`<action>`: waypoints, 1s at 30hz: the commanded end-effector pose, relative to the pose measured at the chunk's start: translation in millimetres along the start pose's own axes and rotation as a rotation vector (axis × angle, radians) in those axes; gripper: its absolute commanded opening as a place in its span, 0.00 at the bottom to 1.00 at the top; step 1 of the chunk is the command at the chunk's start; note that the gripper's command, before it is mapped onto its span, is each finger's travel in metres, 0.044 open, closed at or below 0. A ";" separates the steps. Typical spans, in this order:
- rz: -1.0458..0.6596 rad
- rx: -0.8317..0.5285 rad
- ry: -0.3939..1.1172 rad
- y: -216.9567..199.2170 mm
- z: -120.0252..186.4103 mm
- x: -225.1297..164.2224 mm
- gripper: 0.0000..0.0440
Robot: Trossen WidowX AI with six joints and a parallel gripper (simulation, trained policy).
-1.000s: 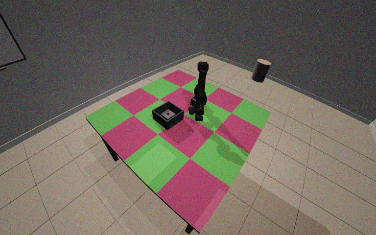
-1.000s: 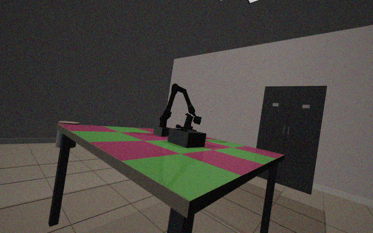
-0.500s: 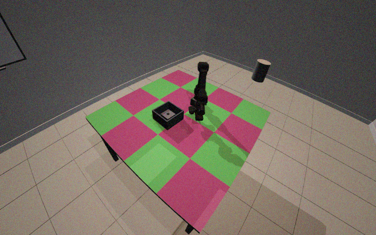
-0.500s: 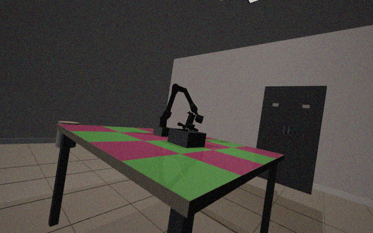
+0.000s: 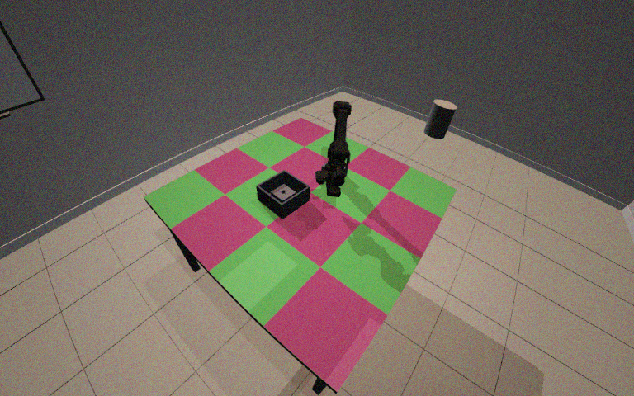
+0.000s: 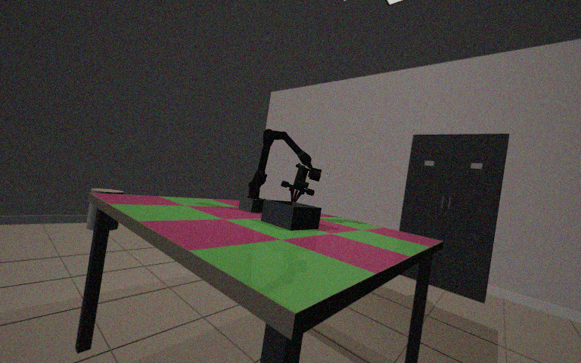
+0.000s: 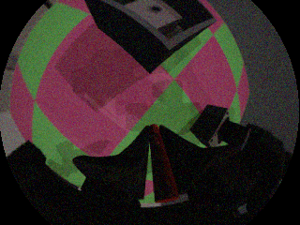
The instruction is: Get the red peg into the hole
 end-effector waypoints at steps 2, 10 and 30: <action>-0.043 0.011 -0.027 -0.8 18.0 12.4 0.00; -0.143 0.014 -0.065 -6.0 34.5 39.7 0.00; -0.346 0.022 -0.136 -37.0 35.7 131.7 0.00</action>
Point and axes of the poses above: the point midway between the two fingers, 35 mm back from their tips, its own z axis back along the fingers, its own y axis across the jaws, x = y × z, the point moved 10 cm from there along z, back along the fingers, and after that the axes turned 14 degrees about z, right-handed, at the moved point
